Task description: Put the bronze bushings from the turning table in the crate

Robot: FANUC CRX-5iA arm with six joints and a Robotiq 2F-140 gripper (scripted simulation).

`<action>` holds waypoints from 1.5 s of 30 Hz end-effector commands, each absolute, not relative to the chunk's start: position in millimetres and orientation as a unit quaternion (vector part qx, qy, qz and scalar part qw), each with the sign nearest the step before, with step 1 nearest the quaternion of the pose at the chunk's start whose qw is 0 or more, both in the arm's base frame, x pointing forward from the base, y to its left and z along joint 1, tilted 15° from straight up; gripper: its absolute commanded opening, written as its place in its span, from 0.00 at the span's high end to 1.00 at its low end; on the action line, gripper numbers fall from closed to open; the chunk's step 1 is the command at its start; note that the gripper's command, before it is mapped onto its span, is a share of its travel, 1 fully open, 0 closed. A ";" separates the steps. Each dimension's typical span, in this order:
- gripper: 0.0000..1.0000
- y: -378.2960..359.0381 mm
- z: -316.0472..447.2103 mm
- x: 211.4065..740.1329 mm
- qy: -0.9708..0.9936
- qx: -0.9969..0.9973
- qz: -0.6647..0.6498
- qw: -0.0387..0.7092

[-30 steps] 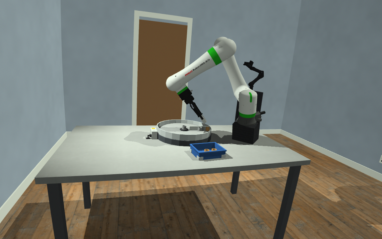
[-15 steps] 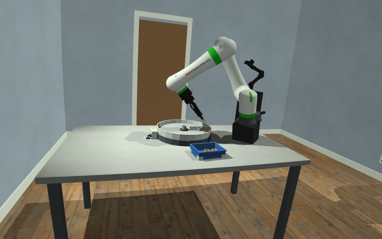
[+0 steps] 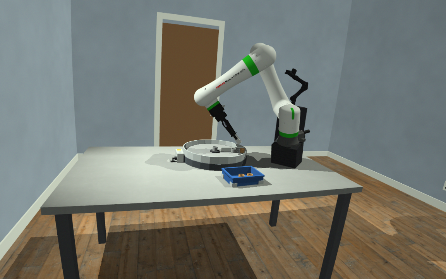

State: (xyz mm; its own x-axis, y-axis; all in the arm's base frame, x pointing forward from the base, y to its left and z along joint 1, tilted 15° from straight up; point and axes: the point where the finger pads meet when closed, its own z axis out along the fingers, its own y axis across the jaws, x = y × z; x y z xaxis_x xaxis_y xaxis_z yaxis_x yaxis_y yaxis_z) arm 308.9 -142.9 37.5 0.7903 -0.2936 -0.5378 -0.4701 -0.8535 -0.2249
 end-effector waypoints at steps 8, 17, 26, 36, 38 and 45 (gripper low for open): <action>0.94 -143.0 37.6 309.0 0.205 -0.930 0.250 0.176; 0.94 -143.0 37.6 309.0 0.205 -0.930 0.250 0.176; 0.94 -139.6 15.5 313.8 0.205 -0.930 0.250 0.176; 0.94 -139.5 15.2 313.8 0.205 -0.930 0.250 0.176; 0.94 -139.5 15.2 313.8 0.205 -0.930 0.250 0.176; 0.94 -139.5 15.2 313.8 0.205 -0.930 0.250 0.176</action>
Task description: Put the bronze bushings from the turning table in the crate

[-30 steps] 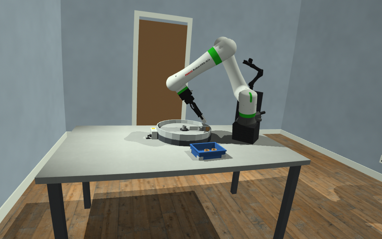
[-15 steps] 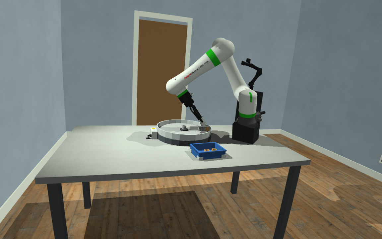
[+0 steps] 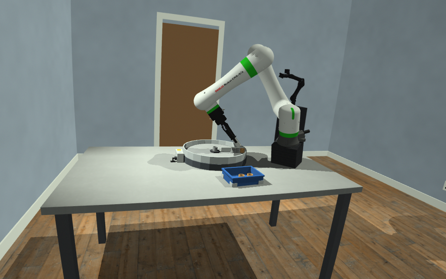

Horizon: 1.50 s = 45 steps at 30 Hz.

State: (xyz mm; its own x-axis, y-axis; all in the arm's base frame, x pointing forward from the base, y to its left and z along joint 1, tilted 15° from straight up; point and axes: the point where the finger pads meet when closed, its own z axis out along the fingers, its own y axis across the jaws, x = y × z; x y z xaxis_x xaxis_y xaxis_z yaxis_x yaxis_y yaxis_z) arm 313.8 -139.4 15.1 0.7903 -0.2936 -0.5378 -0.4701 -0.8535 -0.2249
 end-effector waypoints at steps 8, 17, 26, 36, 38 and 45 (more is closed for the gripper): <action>0.94 -139.5 15.2 313.8 0.205 -0.930 0.250 0.176; 0.94 -139.5 15.1 313.9 0.205 -0.930 0.250 0.176; 0.94 -138.3 7.4 315.5 0.205 -0.930 0.250 0.176; 0.94 -138.3 7.3 315.5 0.205 -0.930 0.250 0.176; 0.94 -138.3 7.3 315.5 0.205 -0.930 0.250 0.176; 0.94 -138.3 7.3 315.5 0.205 -0.930 0.250 0.176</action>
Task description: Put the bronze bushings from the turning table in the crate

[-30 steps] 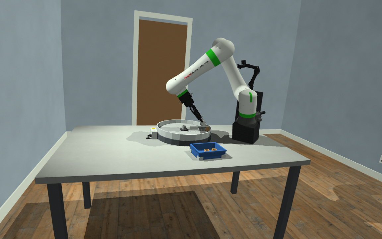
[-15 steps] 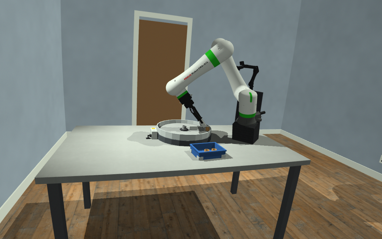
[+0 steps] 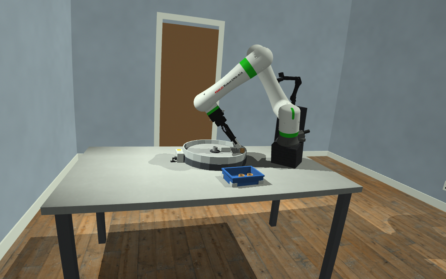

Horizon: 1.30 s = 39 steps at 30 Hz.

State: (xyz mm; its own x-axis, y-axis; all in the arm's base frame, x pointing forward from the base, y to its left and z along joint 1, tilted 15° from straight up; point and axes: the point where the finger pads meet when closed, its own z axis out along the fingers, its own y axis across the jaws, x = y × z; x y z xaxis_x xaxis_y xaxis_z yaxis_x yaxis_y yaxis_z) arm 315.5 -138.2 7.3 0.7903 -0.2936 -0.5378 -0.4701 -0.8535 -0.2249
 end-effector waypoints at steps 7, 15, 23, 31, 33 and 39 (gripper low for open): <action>0.94 -138.3 7.3 315.5 0.205 -0.930 0.250 0.176; 0.94 -138.3 7.3 315.5 0.205 -0.930 0.250 0.176; 0.94 -137.3 0.4 317.1 0.205 -0.930 0.250 0.176; 0.94 -136.7 -3.3 317.9 0.205 -0.930 0.250 0.176; 0.94 -136.7 -3.3 317.9 0.205 -0.930 0.250 0.176; 0.94 -136.7 -3.3 317.9 0.205 -0.930 0.250 0.176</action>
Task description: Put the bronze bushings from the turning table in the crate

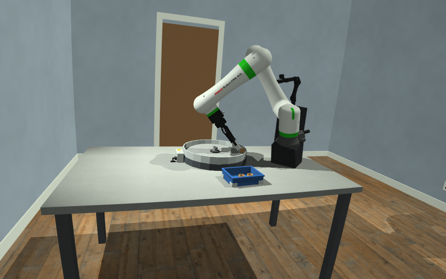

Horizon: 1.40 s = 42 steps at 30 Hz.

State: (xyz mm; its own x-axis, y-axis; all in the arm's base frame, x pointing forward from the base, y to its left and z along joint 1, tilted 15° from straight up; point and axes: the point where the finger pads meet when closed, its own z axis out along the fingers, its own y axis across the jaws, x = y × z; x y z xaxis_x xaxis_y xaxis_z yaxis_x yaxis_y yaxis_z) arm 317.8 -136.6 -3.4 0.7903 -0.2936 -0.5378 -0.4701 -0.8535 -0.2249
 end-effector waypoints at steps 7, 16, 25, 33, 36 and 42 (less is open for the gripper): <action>0.94 -136.7 -3.3 317.9 0.205 -0.930 0.250 0.176; 0.94 -136.7 -3.3 317.9 0.205 -0.930 0.250 0.176; 0.94 -136.7 -3.3 317.9 0.205 -0.930 0.250 0.176; 1.00 -136.7 -3.3 317.9 0.205 -0.930 0.250 0.176; 1.00 -136.7 -3.3 317.9 0.205 -0.930 0.250 0.176; 1.00 -136.7 -3.3 317.9 0.205 -0.930 0.250 0.176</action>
